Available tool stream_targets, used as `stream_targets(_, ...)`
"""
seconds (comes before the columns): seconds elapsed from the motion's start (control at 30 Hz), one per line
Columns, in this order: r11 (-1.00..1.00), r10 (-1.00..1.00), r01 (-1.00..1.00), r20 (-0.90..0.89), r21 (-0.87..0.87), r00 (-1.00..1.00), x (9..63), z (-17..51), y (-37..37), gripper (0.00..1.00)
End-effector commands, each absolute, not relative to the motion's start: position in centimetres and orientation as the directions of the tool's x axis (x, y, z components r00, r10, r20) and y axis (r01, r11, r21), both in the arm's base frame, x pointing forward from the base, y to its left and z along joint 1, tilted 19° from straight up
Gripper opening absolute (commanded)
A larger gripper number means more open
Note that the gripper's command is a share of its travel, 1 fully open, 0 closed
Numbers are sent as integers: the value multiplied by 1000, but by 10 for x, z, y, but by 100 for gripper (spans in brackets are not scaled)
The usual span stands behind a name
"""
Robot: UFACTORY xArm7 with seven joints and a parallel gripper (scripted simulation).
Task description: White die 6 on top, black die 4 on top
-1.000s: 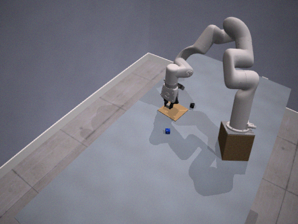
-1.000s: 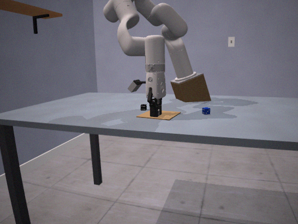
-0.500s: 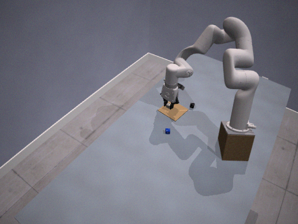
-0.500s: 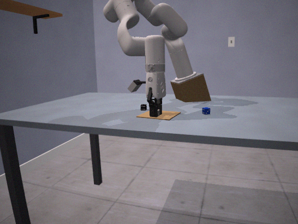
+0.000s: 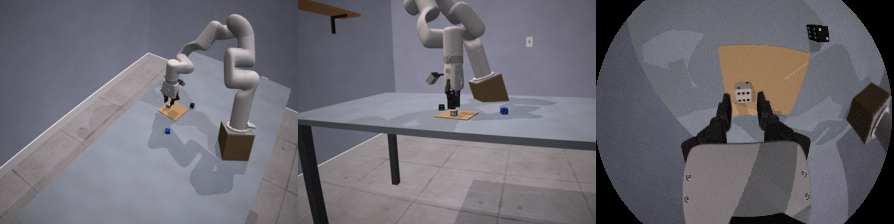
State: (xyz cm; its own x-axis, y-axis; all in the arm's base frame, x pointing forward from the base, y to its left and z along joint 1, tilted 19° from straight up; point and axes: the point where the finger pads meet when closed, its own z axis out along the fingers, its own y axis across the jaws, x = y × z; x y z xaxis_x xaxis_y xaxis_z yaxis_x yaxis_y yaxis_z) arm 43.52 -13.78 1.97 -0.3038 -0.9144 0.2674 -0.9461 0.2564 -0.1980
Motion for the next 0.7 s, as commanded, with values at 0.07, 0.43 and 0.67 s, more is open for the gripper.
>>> stream_targets(0.07, 255, -916, -946, 265, -199, -302, 433, 51, -128, 42)
stream_targets(0.43, 255, -916, -946, 265, -199, -302, 430, 76, -119, 42)
stream_targets(0.67, 255, -916, -946, 265, -199, -302, 430, 77, -119, 100)
